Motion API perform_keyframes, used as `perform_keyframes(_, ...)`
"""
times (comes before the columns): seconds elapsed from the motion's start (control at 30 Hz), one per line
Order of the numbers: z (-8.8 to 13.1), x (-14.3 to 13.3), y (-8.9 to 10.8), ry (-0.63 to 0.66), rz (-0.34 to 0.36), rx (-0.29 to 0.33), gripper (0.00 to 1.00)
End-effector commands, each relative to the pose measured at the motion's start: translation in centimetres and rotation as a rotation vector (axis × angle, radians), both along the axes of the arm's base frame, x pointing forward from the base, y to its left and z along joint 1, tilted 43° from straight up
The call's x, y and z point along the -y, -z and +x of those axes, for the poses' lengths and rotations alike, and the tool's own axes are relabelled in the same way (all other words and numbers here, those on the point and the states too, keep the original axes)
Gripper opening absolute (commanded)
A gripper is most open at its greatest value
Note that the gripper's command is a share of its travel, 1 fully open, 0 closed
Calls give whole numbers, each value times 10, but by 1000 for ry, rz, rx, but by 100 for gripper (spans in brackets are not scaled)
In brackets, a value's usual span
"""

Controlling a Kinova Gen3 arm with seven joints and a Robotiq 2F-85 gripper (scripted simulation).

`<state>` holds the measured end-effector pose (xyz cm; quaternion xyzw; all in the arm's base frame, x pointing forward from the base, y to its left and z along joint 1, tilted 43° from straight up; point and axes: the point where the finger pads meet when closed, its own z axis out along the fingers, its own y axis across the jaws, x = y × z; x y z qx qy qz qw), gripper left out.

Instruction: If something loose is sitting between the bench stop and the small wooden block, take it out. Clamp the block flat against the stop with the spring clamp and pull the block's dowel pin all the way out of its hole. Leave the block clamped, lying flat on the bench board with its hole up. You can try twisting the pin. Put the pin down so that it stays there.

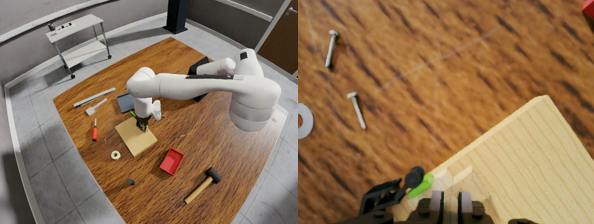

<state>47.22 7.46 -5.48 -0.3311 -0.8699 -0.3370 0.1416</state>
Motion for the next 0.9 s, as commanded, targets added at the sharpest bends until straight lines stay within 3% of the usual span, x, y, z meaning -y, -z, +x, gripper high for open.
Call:
perform_keyframes(0.0,1,2,-1,-10,-1,14,10)
perform_keyframes(0.87,1,2,-1,-133,3,128,10)
